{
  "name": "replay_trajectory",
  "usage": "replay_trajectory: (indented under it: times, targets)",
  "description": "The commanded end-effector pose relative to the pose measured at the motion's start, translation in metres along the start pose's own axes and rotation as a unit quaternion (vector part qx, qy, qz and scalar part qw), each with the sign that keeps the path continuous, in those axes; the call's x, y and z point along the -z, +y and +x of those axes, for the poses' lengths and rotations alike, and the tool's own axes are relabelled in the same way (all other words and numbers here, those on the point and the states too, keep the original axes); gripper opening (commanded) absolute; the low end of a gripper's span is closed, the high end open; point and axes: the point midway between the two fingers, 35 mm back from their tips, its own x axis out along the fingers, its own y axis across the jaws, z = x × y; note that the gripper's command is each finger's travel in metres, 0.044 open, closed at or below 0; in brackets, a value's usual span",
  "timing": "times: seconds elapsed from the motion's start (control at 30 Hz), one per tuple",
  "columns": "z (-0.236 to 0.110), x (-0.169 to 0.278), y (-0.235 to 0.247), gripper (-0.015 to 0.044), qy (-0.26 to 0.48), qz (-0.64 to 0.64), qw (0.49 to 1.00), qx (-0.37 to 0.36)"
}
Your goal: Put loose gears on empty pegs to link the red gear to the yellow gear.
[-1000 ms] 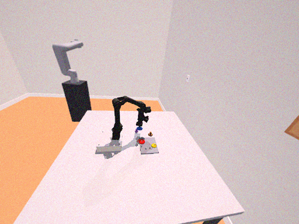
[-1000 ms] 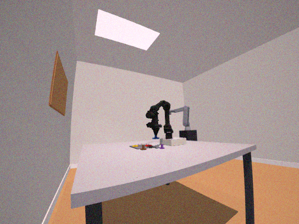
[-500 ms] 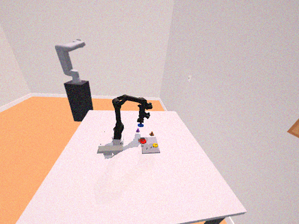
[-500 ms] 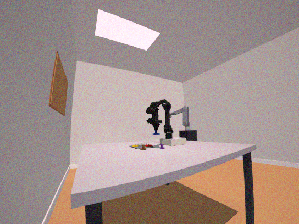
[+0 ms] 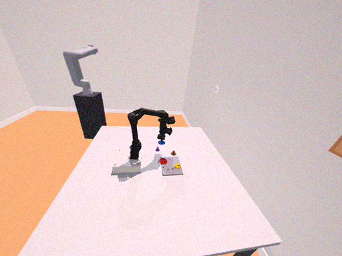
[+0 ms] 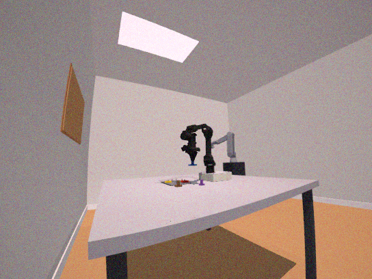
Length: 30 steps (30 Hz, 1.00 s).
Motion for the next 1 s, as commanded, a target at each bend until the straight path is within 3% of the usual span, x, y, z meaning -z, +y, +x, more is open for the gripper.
replay_trajectory:
  times: [0.0, 0.97]
  targets:
    - [0.004, -0.003, -0.004, 0.0000, 0.003, -0.002, 1.000, 0.000]
    - [0.030, -0.030, -0.051, 0.0000, 0.002, -0.001, 1.000, 0.001]
